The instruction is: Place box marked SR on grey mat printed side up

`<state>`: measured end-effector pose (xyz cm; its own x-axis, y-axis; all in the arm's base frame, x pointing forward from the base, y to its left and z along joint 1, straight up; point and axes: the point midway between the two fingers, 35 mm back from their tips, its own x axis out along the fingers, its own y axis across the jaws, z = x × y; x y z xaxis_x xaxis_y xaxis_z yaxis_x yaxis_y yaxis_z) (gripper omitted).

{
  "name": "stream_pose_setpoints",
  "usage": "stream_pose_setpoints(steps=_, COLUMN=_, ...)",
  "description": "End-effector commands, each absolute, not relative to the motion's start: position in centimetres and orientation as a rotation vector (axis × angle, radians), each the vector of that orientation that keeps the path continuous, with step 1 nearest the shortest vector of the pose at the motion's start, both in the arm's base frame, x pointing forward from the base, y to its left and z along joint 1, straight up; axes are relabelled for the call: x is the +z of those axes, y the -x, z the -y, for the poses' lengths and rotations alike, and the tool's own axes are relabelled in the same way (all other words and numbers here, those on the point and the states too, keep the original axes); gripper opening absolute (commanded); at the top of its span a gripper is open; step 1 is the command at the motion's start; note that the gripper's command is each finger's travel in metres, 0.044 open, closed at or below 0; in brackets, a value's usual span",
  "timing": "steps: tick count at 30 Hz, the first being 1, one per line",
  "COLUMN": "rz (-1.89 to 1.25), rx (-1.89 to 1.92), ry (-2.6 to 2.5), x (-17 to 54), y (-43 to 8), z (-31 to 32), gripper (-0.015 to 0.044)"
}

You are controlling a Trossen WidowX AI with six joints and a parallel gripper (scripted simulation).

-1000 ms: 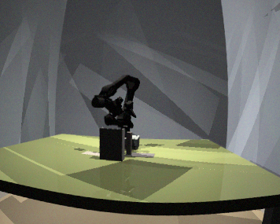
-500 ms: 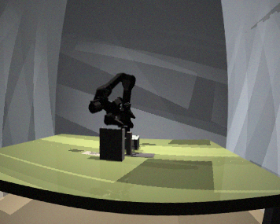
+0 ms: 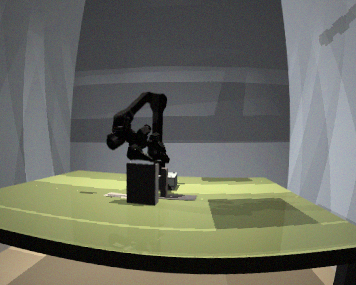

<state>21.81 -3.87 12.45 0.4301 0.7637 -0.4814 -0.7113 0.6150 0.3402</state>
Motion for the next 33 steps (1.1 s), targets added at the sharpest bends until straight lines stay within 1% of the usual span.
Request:
stream_pose_setpoints(steps=1, rz=-0.649, rx=0.938, ry=-0.071, x=12.2, y=-21.6, z=4.8, gripper=0.044)
stream_pose_setpoints(steps=16, rz=-0.598, rx=1.036, ry=-0.01, x=11.1, y=-20.3, z=8.7, gripper=0.044)
stream_pose_setpoints(steps=33, rz=-0.599, rx=1.049, ry=0.016, x=9.0, y=-20.2, z=9.0, gripper=0.044)
